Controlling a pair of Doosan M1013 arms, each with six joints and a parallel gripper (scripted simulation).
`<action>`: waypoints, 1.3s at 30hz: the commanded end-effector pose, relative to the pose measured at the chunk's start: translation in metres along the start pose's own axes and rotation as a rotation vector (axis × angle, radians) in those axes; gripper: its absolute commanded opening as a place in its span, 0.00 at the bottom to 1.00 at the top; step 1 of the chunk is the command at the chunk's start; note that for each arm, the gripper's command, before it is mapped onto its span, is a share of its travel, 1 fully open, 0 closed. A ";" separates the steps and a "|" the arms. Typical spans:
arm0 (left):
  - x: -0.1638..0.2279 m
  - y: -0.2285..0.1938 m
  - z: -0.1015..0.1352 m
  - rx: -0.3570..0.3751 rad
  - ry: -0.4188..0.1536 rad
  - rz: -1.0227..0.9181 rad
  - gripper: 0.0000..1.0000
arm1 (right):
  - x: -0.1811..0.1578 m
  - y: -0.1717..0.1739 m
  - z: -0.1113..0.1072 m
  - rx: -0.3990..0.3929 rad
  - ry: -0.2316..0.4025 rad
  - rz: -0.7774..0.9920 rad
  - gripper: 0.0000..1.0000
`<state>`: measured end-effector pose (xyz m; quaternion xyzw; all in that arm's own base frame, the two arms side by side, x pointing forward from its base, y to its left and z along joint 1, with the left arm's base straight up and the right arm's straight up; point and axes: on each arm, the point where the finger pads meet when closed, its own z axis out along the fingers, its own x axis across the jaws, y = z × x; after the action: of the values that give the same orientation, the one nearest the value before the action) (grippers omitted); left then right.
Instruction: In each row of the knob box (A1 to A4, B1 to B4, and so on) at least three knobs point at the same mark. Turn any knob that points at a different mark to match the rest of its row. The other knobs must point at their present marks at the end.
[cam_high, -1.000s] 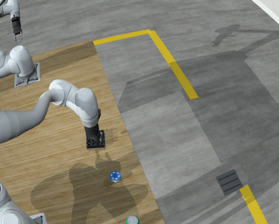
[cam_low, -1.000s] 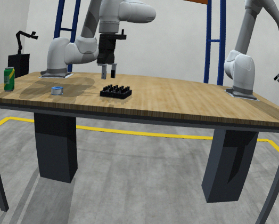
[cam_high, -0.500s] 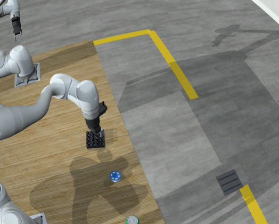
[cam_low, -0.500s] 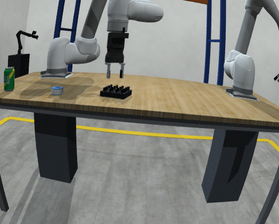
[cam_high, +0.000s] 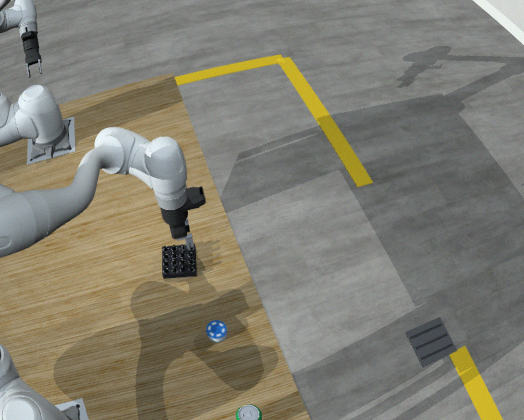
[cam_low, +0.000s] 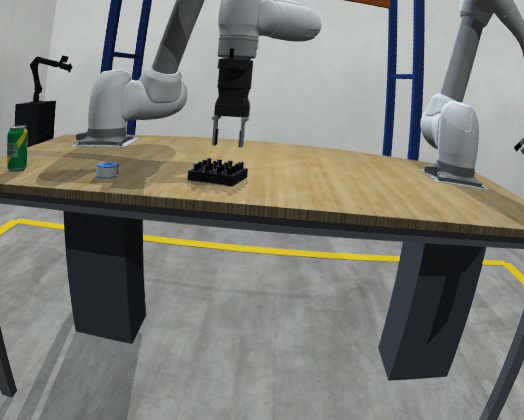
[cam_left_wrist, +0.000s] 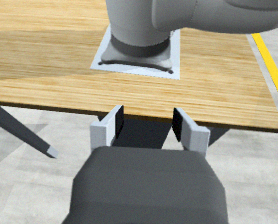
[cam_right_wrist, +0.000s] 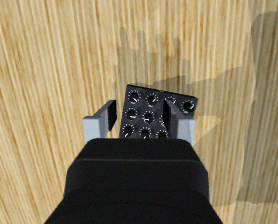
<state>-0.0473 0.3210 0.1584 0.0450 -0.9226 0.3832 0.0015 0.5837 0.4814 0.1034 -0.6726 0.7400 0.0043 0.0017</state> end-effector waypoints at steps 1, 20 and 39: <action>0.000 0.000 -0.001 -0.001 0.000 0.000 1.00 | -0.008 -0.003 -0.002 0.005 0.007 0.147 1.00; 0.000 0.000 -0.001 -0.001 0.000 0.000 1.00 | -0.010 -0.003 -0.003 0.005 0.007 0.177 0.46; 0.000 0.000 -0.001 -0.001 0.000 0.000 1.00 | -0.010 -0.003 -0.003 0.005 0.007 0.177 0.46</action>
<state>-0.0473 0.3210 0.1584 0.0450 -0.9226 0.3832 0.0015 0.5876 0.4908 0.1053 -0.6044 0.7967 0.0000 0.0000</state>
